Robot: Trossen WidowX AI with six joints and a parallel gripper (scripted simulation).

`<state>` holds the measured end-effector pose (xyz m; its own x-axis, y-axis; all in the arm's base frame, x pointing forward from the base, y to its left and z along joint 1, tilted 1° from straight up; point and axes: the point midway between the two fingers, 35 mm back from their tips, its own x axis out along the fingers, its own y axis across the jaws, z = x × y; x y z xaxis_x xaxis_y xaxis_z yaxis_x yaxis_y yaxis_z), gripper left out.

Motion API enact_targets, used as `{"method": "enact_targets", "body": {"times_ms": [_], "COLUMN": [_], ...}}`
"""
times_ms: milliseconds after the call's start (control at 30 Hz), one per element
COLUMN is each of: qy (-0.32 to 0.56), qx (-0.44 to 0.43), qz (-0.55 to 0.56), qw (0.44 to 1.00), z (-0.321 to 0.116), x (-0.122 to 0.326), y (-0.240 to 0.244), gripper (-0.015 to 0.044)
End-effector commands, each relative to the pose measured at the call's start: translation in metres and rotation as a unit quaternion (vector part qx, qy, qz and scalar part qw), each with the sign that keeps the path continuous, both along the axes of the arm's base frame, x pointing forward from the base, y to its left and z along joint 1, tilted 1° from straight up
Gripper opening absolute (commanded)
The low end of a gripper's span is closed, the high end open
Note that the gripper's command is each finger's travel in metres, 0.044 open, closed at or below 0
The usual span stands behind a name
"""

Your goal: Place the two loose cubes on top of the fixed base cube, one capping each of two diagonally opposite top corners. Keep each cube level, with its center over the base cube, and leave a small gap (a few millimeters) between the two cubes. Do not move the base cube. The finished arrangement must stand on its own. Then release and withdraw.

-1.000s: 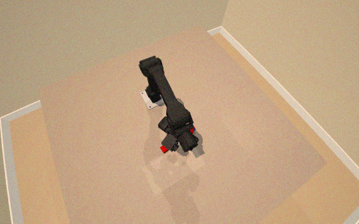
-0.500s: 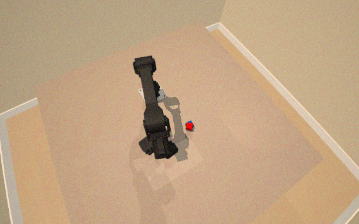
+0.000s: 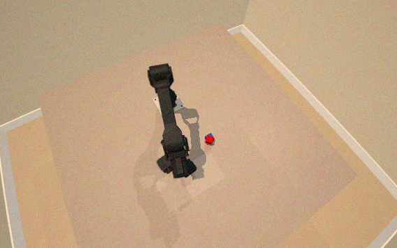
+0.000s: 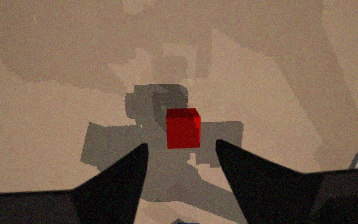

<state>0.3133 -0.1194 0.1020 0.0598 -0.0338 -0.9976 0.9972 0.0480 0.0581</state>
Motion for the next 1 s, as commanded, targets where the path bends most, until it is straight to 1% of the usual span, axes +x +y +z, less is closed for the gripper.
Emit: {"method": "enact_targets", "body": {"times_ms": [0, 867, 967], "qy": [0.008, 0.008, 0.008], "qx": [0.005, 0.005, 0.005], "qz": [-0.002, -0.002, -0.002], "qw": [1.000, 1.000, 1.000], "z": [-0.012, -0.044, -0.044], "x": [-0.002, -0.001, -0.001], "y": [0.001, 0.000, 0.000], "gripper": [0.0265, 0.0265, 0.0186]}}
